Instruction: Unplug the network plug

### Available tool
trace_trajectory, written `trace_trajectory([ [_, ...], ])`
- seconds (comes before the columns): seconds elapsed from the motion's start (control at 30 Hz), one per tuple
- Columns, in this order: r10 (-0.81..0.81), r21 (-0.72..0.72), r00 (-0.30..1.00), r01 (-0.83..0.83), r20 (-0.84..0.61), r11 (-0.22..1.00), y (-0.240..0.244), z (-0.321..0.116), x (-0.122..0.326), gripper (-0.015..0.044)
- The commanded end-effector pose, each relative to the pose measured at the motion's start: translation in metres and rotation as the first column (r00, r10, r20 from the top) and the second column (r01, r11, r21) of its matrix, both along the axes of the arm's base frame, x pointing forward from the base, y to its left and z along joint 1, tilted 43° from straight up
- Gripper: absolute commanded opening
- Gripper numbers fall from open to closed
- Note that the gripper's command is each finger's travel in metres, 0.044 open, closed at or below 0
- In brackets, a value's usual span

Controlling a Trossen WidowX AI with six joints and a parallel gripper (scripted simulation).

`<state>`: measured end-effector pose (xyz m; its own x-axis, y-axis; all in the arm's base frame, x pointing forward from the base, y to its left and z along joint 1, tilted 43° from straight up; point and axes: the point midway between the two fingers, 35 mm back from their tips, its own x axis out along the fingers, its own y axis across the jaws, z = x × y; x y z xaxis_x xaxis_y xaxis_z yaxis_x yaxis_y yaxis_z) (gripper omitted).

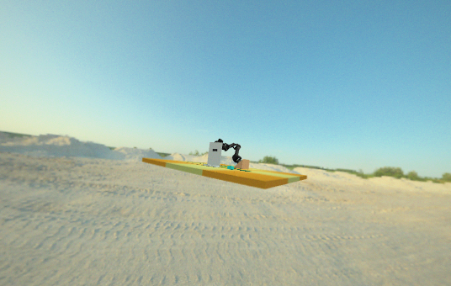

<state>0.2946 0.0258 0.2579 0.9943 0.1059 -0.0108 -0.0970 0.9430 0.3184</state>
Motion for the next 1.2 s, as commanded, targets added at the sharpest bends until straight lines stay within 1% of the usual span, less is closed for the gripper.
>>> trace_trajectory([
  [0.0, 0.038, 0.08, 0.999, -0.035, -0.033, 0.996, 0.008, -0.021, -0.007, 0.0156],
  [0.27, 0.117, 0.253, 0.988, -0.089, -0.101, 0.964, 0.025, -0.063, -0.022, 0.0156],
  [0.6, 0.216, 0.452, 0.959, -0.113, -0.183, 0.885, 0.043, -0.116, -0.046, 0.0156],
  [0.8, 0.223, 0.465, 0.956, -0.113, -0.188, 0.878, 0.044, -0.119, -0.046, 0.0156],
  [1.17, 0.223, 0.46, 0.956, -0.114, -0.189, 0.88, 0.046, -0.114, -0.029, 0.0156],
])
